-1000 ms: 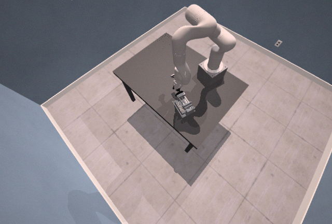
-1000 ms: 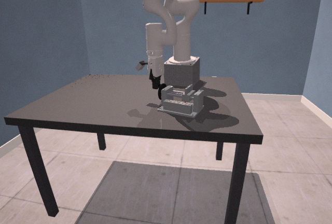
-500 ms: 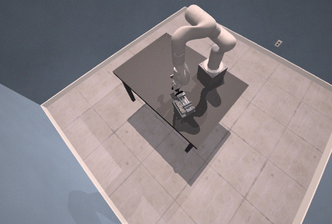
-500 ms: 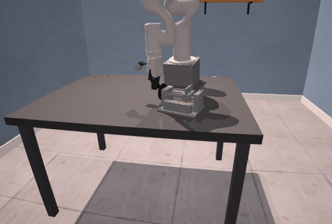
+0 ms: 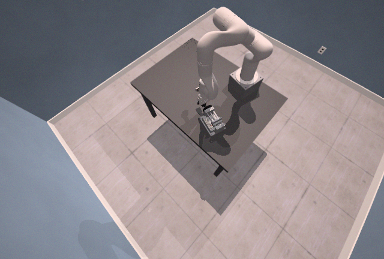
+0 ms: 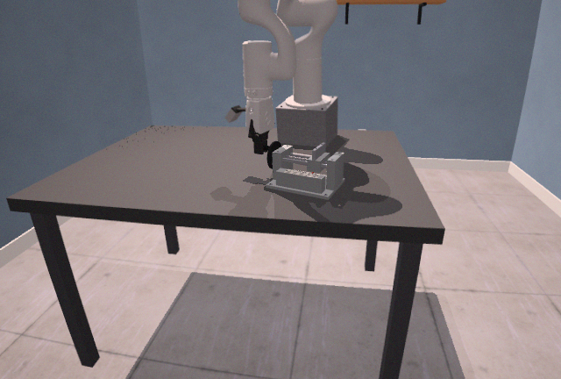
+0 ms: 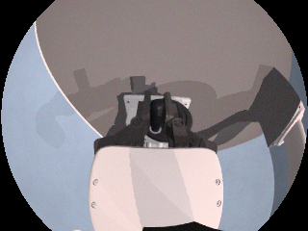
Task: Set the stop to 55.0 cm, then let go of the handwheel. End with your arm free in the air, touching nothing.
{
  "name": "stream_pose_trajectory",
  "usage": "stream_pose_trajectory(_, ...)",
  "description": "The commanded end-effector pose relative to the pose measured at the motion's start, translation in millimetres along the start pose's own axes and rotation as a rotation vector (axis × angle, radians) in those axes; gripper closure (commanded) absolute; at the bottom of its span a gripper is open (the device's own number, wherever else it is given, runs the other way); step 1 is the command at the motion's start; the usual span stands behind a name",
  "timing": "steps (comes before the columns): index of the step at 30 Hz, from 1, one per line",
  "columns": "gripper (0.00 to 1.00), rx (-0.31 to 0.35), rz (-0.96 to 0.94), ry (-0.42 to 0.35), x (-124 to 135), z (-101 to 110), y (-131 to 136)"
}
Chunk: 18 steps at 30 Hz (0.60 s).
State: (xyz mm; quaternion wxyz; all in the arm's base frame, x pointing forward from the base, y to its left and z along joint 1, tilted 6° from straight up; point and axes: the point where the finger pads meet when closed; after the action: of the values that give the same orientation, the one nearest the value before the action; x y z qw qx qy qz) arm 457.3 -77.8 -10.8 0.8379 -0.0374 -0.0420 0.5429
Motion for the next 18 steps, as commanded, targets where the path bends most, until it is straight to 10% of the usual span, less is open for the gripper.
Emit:
stream_pose_trajectory(1, 0.94, 0.001, 0.000, 0.000, 1, -2, -3)
stream_pose_trajectory(18, 0.94, 0.001, 0.000, 0.000, 2, -19, -13)
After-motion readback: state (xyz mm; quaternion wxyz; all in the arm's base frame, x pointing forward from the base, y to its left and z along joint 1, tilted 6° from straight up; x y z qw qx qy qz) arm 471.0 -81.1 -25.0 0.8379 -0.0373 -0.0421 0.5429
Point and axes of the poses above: the point where the finger pads meet when closed, its own z axis back along the fingers, its own y axis across the jaws, x = y × z, and after that the axes turned 10 degrees about -z, right-handed
